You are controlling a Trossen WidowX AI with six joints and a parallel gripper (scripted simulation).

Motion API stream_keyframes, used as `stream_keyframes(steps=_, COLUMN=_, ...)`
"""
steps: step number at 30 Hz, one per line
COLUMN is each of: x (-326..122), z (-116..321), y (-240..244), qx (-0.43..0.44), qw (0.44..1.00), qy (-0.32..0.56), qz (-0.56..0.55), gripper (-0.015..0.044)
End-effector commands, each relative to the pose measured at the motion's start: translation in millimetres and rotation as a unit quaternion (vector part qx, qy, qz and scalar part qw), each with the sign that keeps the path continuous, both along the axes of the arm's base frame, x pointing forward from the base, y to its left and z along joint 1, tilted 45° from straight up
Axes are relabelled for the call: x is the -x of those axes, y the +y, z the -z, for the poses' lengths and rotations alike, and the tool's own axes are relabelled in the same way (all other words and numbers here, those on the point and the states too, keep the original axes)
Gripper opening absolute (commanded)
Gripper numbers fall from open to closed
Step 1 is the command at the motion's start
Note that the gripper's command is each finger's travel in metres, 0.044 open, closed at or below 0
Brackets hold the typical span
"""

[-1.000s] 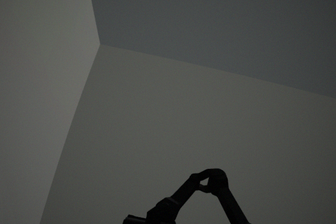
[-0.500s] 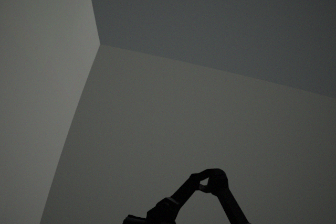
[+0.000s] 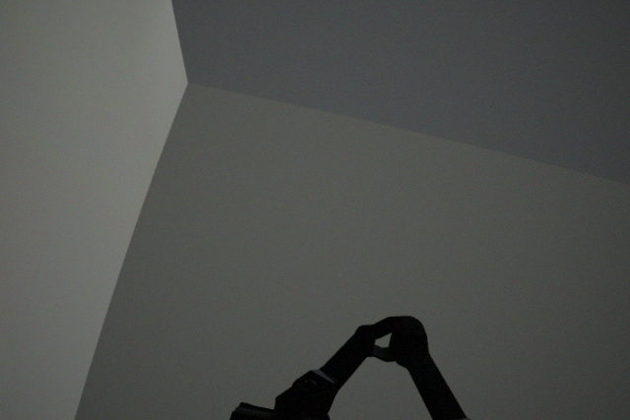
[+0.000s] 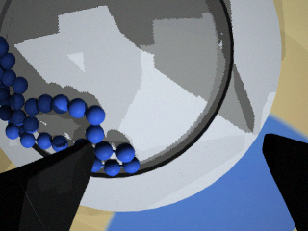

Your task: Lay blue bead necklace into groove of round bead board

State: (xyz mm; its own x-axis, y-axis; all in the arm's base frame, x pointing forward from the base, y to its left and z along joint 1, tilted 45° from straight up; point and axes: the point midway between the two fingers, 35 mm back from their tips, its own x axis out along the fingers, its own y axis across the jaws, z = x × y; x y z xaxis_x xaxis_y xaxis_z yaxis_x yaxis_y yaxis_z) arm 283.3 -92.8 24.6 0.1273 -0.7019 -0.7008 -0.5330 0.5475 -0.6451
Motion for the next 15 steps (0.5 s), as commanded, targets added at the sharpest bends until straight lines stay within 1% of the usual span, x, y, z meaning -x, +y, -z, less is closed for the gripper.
stream_keyframes(steps=1, x=0, z=0, y=0, qx=0.0, qw=1.0, qy=-0.001, qz=0.0, gripper=0.044)
stream_keyframes(steps=3, x=0, z=1, y=3, qx=-0.004, qw=1.0, qy=-0.018, qz=0.018, gripper=0.0427)
stream_keyframes(steps=8, x=3, z=9, y=22, qx=-0.032, qw=0.977, qy=-0.148, qz=0.149, gripper=0.0393)
stream_keyframes(steps=11, x=5, z=14, y=34, qx=-0.047, qw=0.946, qy=-0.225, qz=0.229, gripper=0.0373)
stream_keyframes(steps=15, x=10, z=20, y=49, qx=-0.065, qw=0.884, qy=-0.324, qz=0.33, gripper=0.0347)
